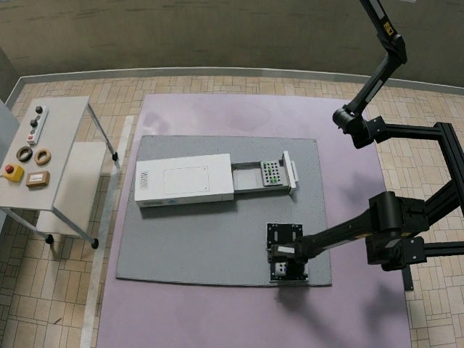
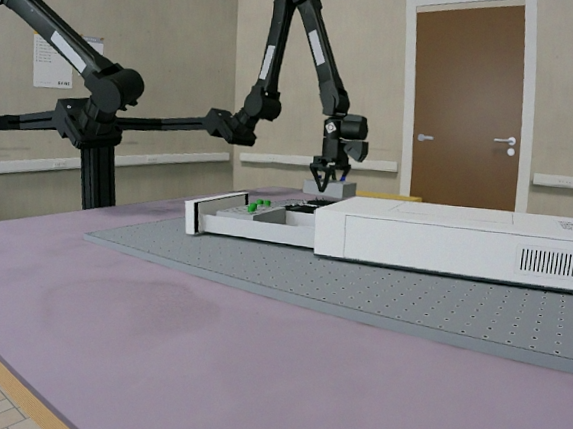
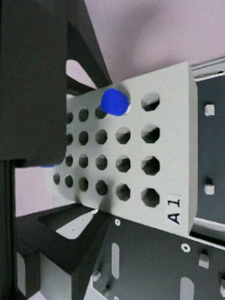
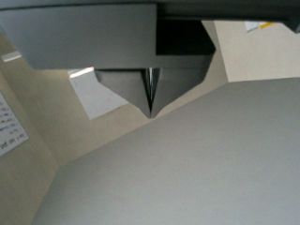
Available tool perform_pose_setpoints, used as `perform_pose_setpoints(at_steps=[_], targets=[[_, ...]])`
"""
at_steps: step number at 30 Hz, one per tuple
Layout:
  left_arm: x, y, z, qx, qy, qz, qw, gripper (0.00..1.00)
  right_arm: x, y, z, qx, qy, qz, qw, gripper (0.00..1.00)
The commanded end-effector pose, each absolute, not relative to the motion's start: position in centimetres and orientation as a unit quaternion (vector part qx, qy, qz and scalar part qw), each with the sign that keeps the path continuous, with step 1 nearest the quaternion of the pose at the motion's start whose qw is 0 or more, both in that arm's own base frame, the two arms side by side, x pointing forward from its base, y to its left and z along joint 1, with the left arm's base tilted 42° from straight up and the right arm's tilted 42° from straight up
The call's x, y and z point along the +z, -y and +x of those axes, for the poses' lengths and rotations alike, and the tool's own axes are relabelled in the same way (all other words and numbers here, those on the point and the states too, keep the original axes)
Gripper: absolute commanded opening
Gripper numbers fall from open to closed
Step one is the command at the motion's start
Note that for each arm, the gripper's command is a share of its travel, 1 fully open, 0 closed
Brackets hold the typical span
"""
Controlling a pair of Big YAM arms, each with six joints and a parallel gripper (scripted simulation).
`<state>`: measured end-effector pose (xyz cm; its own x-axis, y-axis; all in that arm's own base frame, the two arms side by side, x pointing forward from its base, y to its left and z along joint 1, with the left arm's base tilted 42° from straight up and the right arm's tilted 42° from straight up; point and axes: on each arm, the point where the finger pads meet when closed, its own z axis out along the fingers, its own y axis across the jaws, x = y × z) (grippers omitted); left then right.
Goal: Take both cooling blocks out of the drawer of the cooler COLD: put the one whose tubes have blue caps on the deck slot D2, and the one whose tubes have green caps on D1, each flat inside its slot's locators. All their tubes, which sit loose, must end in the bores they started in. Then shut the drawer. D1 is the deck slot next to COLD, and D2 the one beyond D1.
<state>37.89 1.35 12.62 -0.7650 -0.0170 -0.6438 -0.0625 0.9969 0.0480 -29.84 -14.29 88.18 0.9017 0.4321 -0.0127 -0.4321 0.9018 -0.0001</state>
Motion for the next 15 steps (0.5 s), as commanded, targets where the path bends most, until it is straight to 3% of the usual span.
perform_pose_setpoints(at_steps=[1,15], targets=[[16.63,-1.08,39.14,0.033,-0.925,-0.015,0.379,0.0,88.31,14.85,-30.88,0.221,0.003,0.0,0.975,0.0],[16.88,-0.98,39.07,0.033,-0.925,-0.014,0.379,0.0,88.31,14.85,-30.88,0.221,0.003,0.0,0.975,0.0]])
